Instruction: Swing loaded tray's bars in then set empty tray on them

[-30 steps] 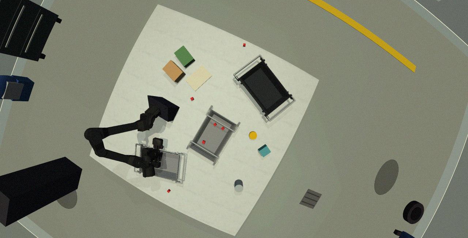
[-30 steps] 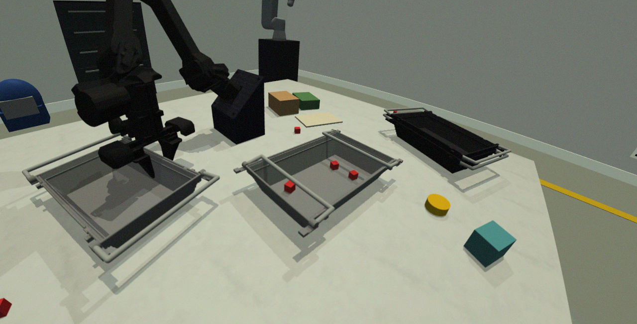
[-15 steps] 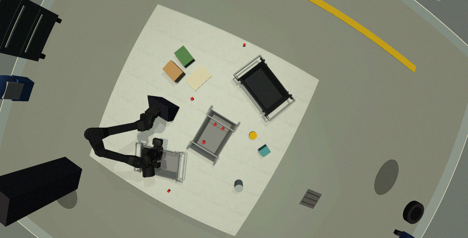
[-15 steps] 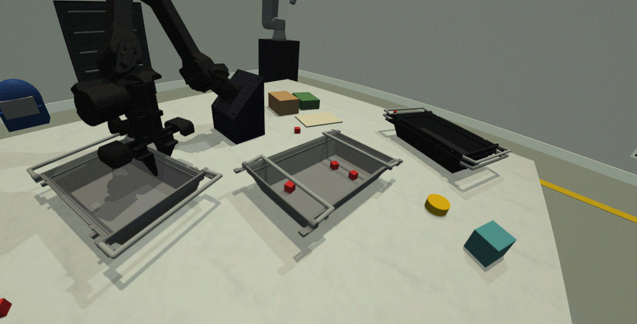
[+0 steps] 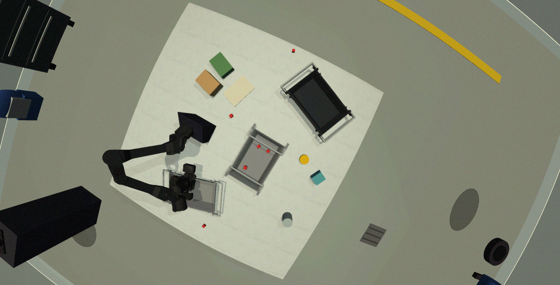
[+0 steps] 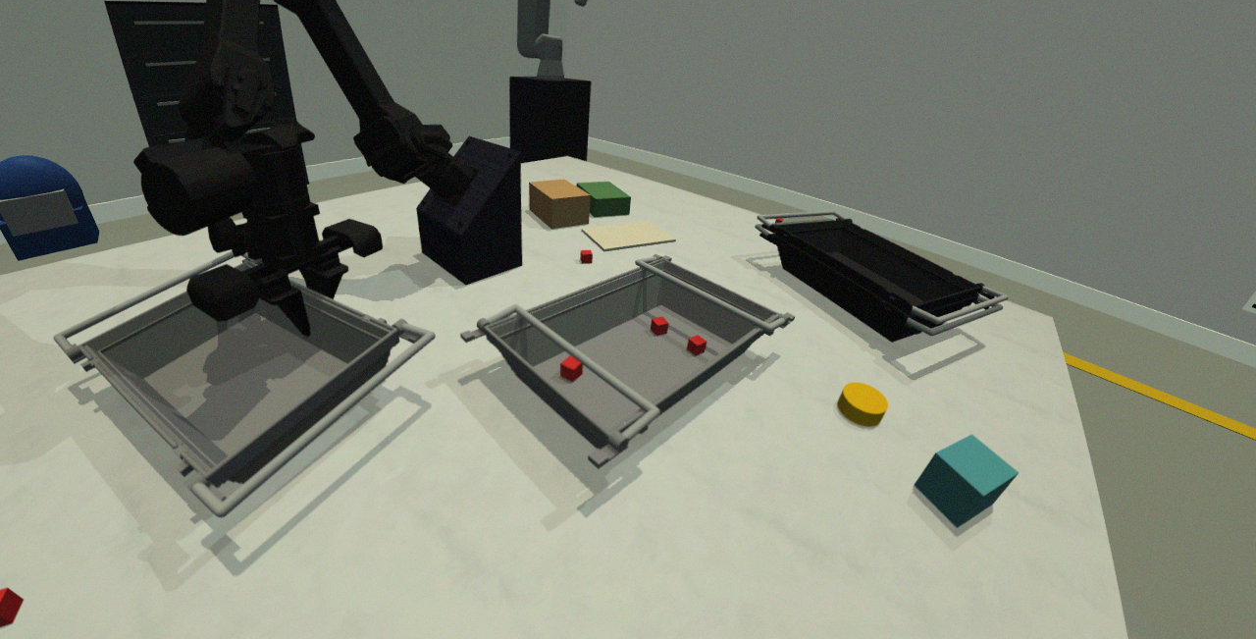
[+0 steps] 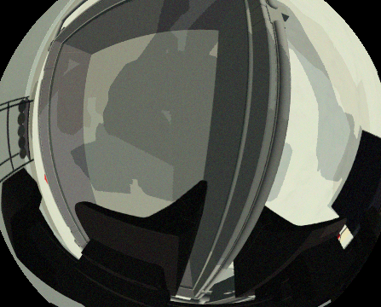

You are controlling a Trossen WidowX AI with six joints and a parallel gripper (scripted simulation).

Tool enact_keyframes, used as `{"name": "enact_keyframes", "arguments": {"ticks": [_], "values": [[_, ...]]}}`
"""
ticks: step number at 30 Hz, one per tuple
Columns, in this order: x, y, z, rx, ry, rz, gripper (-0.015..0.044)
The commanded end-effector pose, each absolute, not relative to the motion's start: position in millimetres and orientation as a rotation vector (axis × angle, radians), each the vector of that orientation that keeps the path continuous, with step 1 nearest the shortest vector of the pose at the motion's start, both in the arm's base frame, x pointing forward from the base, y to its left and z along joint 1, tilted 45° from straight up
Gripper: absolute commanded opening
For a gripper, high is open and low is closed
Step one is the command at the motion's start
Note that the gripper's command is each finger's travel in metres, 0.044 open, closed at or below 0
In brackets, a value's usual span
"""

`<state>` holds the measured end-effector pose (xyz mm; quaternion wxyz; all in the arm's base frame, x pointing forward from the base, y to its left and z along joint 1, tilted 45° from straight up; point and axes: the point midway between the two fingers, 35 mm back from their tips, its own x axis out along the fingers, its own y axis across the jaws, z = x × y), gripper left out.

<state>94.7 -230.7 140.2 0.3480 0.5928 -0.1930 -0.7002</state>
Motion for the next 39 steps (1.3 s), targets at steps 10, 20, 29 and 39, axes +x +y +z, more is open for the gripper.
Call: {"name": "enact_keyframes", "arguments": {"ticks": [10,20,29,39], "values": [[98,-191,176,1.542,-0.486,-1.816,0.0],[97,-182,187,1.54,-0.486,-1.814,0.0],[106,-174,219,1.548,-0.482,-1.819,0.0],[115,-163,256,1.548,-0.481,-1.819,0.0]]}}
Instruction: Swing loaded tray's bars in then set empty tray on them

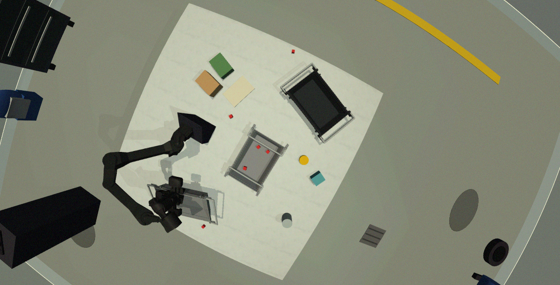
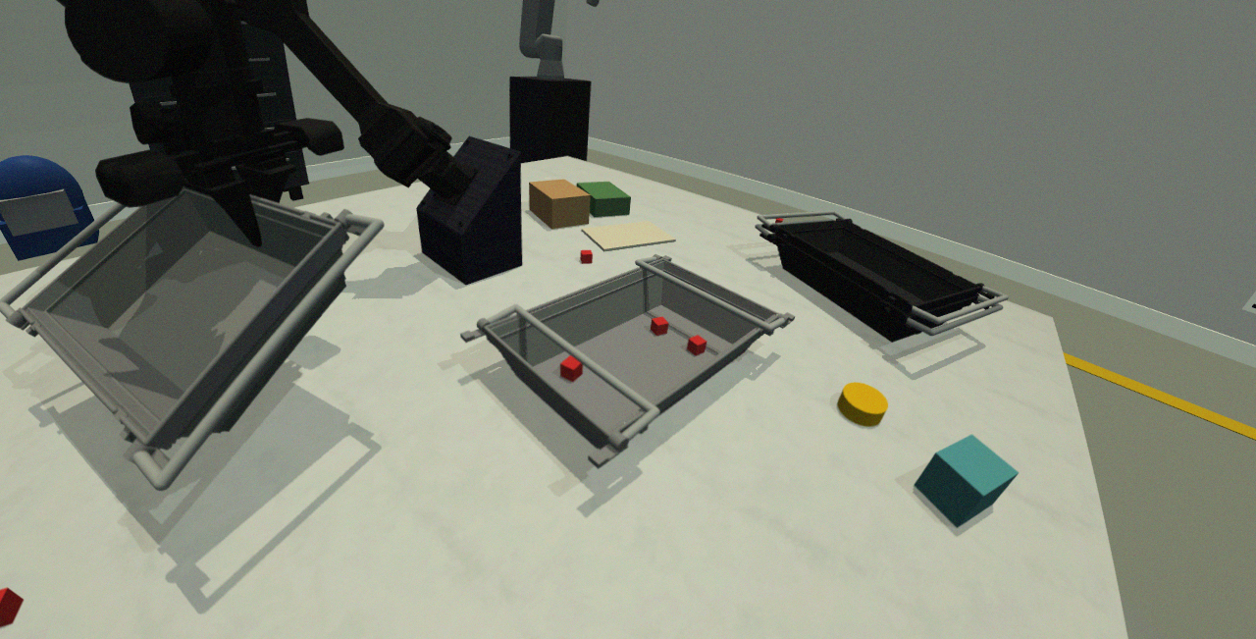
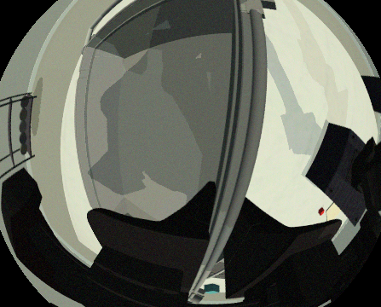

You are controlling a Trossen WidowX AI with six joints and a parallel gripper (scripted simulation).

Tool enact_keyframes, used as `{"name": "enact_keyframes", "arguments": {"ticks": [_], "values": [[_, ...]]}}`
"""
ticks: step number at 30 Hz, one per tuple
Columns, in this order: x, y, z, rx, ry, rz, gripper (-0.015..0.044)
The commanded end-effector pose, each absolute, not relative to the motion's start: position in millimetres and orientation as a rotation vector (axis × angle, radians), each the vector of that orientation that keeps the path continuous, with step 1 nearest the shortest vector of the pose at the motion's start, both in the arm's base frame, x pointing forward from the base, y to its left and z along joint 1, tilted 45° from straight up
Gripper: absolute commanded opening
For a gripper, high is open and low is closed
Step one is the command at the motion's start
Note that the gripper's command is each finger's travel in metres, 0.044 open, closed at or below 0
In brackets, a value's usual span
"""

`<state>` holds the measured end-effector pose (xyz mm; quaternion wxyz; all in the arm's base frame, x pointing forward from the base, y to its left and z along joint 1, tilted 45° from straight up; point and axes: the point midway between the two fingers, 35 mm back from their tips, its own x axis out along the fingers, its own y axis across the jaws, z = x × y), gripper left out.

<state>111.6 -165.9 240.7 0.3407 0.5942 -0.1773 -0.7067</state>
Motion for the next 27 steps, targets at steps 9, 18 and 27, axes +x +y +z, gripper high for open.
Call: {"name": "enact_keyframes", "arguments": {"ticks": [9,18,27], "values": [[120,-153,286,1.543,-0.484,-1.815,0.0],[120,-153,287,1.542,-0.484,-1.815,0.0],[120,-153,287,1.542,-0.484,-1.815,0.0]]}}
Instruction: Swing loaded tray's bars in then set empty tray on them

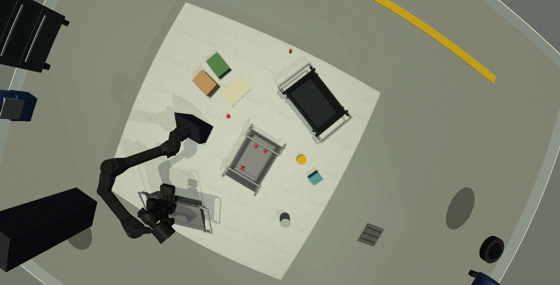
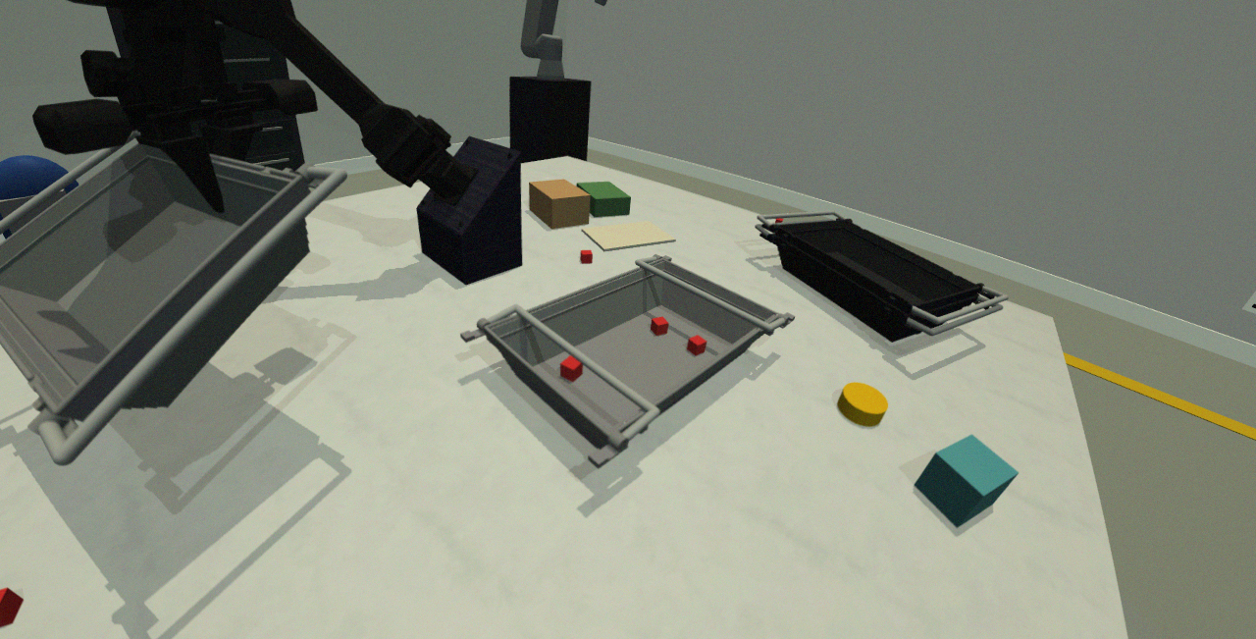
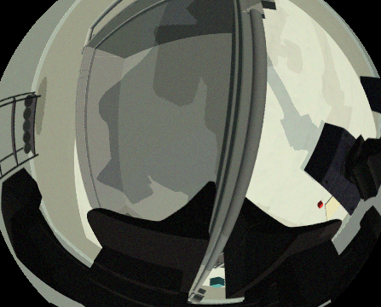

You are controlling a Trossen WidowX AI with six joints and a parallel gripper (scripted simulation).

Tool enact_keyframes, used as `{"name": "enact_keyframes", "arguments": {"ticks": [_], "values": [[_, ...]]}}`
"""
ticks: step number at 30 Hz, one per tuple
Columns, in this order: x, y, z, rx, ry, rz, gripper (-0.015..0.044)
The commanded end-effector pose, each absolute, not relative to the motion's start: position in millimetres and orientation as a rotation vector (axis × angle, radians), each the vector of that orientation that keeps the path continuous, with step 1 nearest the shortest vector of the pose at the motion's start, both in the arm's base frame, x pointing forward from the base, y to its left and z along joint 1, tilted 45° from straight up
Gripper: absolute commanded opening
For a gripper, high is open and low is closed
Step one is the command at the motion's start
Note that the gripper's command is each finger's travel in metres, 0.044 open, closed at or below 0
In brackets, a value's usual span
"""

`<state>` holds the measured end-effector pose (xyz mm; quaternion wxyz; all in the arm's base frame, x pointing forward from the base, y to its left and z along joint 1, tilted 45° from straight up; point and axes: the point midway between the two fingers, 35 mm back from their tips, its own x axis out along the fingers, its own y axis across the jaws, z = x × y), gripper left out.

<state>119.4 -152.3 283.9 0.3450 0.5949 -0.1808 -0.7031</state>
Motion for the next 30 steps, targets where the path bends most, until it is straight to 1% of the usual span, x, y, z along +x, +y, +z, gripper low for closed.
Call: {"name": "enact_keyframes", "arguments": {"ticks": [1,10,30], "values": [[120,-153,287,1.542,-0.484,-1.815,0.0],[122,-153,286,1.539,-0.474,-1.815,0.0],[196,-135,256,1.402,-0.177,-1.798,0.0]]}}
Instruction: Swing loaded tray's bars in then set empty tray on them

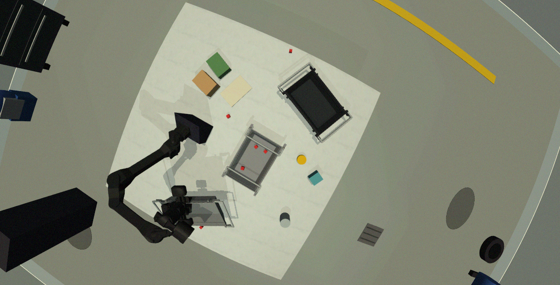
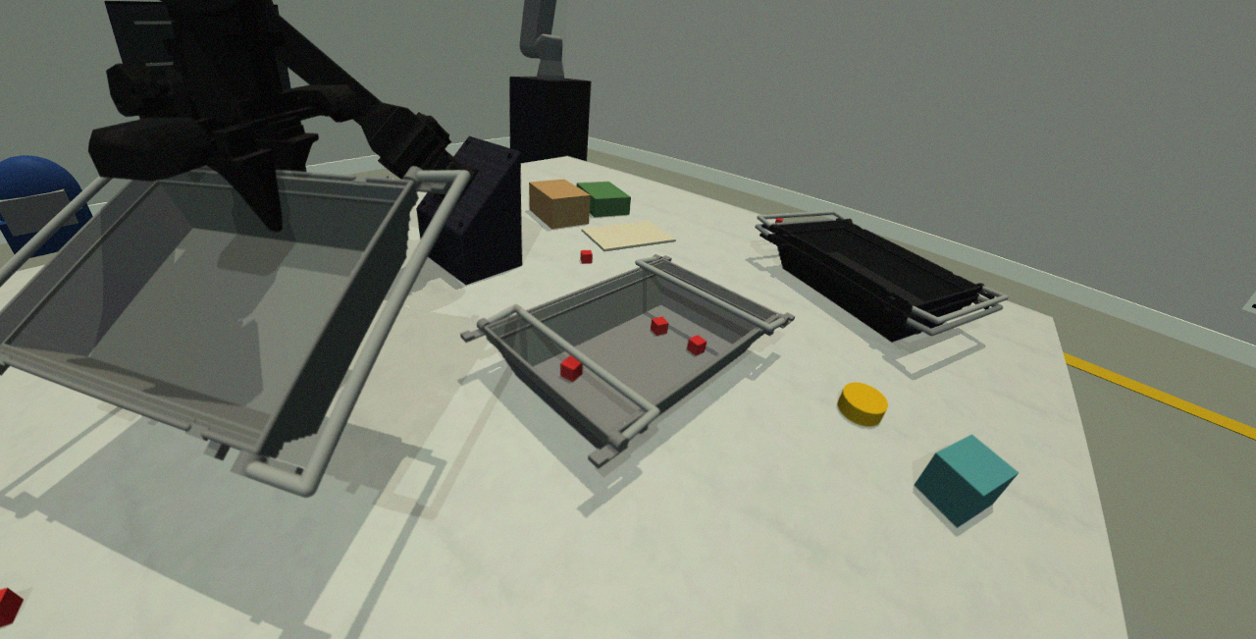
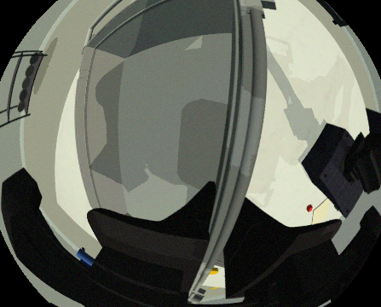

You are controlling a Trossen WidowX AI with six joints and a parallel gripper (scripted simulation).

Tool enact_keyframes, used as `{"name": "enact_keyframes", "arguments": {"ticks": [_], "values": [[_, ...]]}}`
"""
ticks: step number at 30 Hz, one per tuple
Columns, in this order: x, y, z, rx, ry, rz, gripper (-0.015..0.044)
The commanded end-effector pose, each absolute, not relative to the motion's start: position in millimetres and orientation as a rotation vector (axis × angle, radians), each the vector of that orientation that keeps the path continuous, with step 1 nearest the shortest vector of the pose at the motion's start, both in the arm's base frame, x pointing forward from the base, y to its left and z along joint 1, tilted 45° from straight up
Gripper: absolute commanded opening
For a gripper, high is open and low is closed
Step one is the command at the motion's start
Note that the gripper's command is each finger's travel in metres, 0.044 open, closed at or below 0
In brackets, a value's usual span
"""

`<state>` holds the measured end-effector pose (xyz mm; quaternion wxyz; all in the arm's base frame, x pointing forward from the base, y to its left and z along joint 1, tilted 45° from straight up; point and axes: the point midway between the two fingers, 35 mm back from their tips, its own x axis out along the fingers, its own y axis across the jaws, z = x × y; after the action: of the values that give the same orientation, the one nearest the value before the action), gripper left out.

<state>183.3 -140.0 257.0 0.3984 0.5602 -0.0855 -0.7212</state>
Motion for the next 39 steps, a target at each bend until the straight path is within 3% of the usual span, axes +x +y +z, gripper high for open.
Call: {"name": "enact_keyframes", "arguments": {"ticks": [1,39], "values": [[200,-133,254,1.394,-0.163,-1.796,0.0],[303,-42,161,1.036,0.297,-1.693,0.0]]}}
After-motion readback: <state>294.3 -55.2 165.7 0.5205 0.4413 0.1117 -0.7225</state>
